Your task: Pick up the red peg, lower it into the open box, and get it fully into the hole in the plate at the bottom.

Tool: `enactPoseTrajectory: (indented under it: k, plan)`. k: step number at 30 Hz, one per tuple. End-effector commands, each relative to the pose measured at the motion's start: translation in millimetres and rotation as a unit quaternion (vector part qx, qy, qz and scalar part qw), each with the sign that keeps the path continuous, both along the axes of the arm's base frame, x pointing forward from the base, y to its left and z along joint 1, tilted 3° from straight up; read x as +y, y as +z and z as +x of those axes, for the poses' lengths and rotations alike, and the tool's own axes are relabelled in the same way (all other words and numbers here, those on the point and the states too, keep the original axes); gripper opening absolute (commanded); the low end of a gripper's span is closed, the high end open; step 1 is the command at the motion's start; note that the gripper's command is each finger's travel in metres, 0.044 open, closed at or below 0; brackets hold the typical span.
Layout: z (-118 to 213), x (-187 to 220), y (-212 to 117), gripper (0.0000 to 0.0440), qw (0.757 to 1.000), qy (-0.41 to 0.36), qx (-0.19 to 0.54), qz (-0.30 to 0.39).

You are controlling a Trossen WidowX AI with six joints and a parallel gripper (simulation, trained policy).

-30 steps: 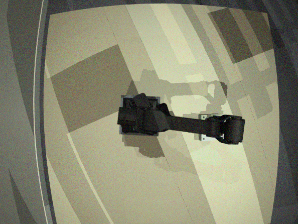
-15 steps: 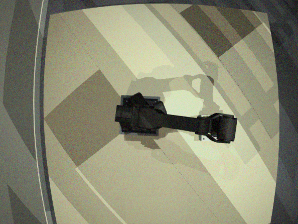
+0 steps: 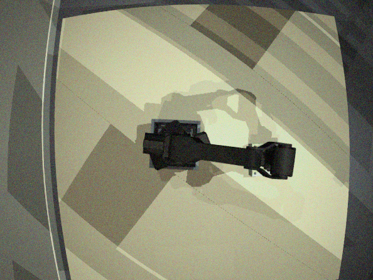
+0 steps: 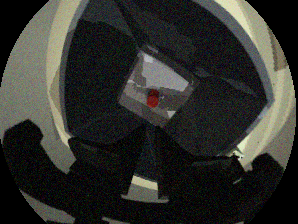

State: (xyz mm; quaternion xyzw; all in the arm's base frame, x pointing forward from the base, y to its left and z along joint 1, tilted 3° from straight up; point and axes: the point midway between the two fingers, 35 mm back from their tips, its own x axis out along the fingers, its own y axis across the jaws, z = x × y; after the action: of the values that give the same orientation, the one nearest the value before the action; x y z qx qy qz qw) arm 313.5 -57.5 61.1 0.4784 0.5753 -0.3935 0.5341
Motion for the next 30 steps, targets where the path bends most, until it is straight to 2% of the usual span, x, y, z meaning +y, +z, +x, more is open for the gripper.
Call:
enactPoseTrajectory:
  k: [1,6,12,18,30]
  plan:
    - [-3,7,5,0.0044,1.0,-0.004,0.006,0.015]
    - [-8,16,7,0.0022,0.999,-0.01,0.017,0.036]
    - [-10,19,-1,0.0075,0.999,-0.02,0.027,0.038]
    - [-9,20,-8,0.0108,0.999,-0.027,0.036,0.029]
    - [10,10,25,0.0016,0.998,-0.031,-0.001,0.059]
